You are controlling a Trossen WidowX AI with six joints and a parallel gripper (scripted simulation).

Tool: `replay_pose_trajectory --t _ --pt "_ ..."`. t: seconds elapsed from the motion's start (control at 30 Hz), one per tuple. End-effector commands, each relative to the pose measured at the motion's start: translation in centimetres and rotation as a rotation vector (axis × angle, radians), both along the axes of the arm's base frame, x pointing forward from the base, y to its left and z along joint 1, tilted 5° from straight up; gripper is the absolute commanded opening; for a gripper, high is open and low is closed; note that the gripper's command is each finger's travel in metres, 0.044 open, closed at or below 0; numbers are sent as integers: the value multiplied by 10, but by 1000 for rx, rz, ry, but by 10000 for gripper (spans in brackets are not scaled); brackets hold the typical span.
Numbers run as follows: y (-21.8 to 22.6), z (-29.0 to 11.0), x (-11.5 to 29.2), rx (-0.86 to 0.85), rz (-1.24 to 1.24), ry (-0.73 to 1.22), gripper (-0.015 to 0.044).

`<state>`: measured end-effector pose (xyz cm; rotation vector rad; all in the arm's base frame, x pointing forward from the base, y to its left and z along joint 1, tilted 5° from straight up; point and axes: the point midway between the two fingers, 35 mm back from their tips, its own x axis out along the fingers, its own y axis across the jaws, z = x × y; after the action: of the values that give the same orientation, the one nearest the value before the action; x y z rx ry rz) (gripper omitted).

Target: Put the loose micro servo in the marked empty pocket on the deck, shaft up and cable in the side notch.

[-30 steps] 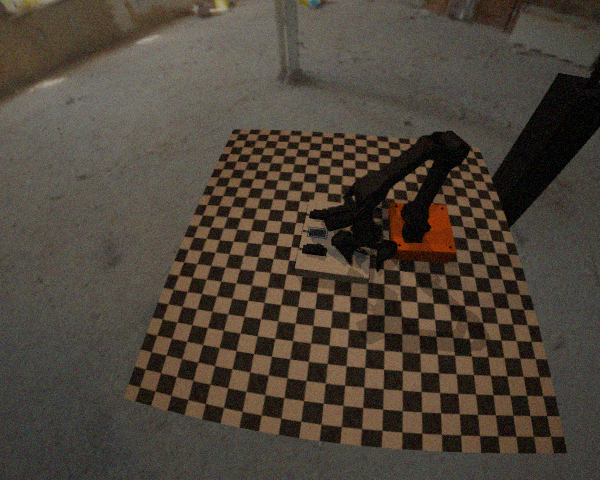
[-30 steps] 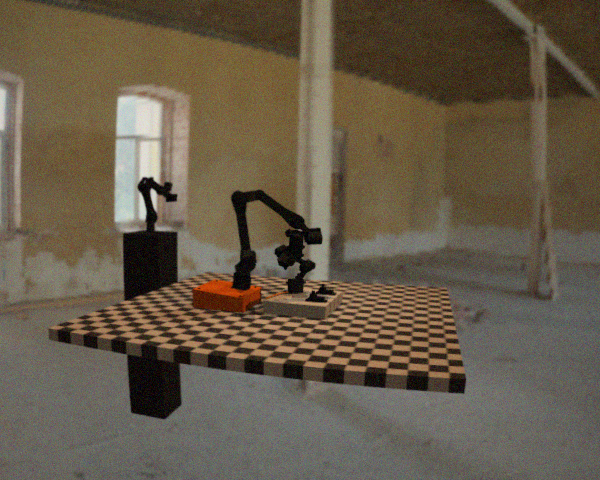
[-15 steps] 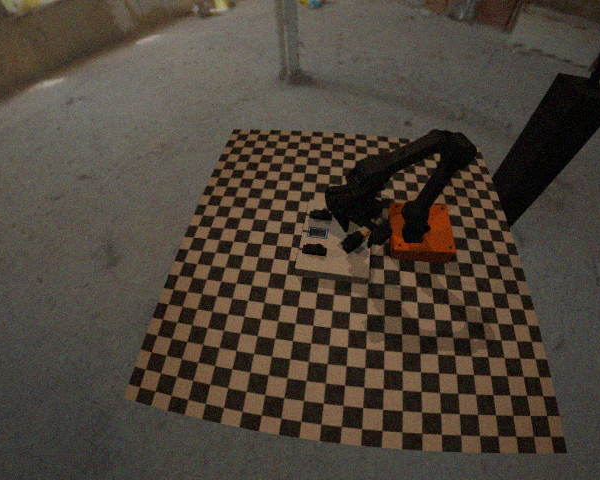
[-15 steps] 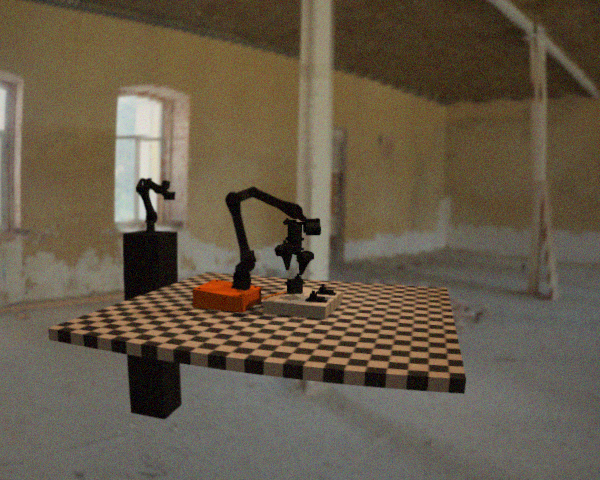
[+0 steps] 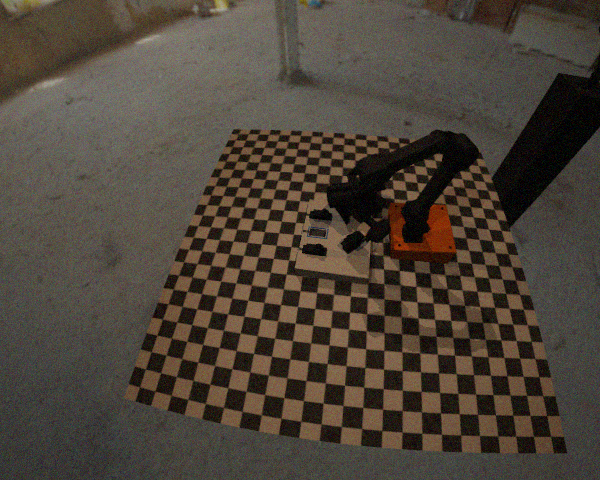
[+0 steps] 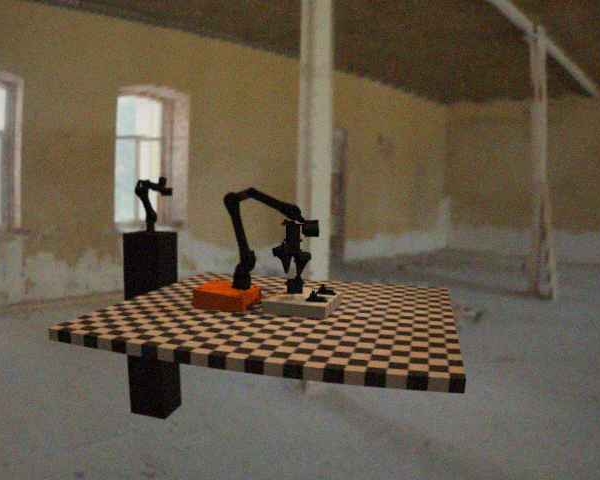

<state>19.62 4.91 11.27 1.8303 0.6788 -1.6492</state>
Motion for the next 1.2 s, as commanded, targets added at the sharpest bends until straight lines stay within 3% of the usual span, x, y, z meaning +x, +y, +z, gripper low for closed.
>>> replay_pose_trajectory --t 0.0,0.57,0.93,1.17 --pt "-2 -8 0 -8 -2 3 440" --pt "-2 -28 2 -8 -2 3 440" --pt "-2 -28 2 -8 -2 3 151" --pt "-2 -28 2 -8 -2 3 105"
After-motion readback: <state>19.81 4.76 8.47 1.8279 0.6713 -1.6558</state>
